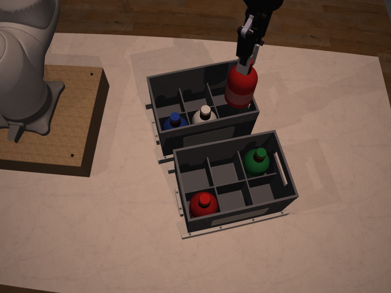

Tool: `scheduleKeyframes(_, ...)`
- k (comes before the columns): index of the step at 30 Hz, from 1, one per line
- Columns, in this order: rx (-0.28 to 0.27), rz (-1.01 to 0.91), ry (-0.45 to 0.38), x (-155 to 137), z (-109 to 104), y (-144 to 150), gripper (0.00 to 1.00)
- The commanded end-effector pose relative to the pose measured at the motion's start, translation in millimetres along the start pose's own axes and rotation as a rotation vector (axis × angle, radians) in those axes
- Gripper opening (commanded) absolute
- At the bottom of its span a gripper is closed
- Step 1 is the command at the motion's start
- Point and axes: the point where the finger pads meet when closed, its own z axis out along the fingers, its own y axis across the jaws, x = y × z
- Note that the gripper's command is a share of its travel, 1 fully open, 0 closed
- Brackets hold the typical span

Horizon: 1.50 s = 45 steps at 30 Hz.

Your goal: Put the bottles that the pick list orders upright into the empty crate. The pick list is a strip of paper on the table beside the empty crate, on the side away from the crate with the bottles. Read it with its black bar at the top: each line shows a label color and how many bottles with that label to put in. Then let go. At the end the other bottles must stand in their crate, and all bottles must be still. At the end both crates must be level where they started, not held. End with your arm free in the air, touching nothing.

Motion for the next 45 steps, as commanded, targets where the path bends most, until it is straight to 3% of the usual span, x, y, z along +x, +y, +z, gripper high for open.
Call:
scheduleKeyframes(1, 0.000, 0.000, 0.000, 0.0, -0.1, 0.1, 0.00)
scheduleKeyframes(20, 0.000, 0.000, 0.000, 0.2, -0.1, 0.4, 0.00)
scheduleKeyframes(45, 0.000, 0.000, 0.000, 0.3, 20.9, 0.5, 0.00)
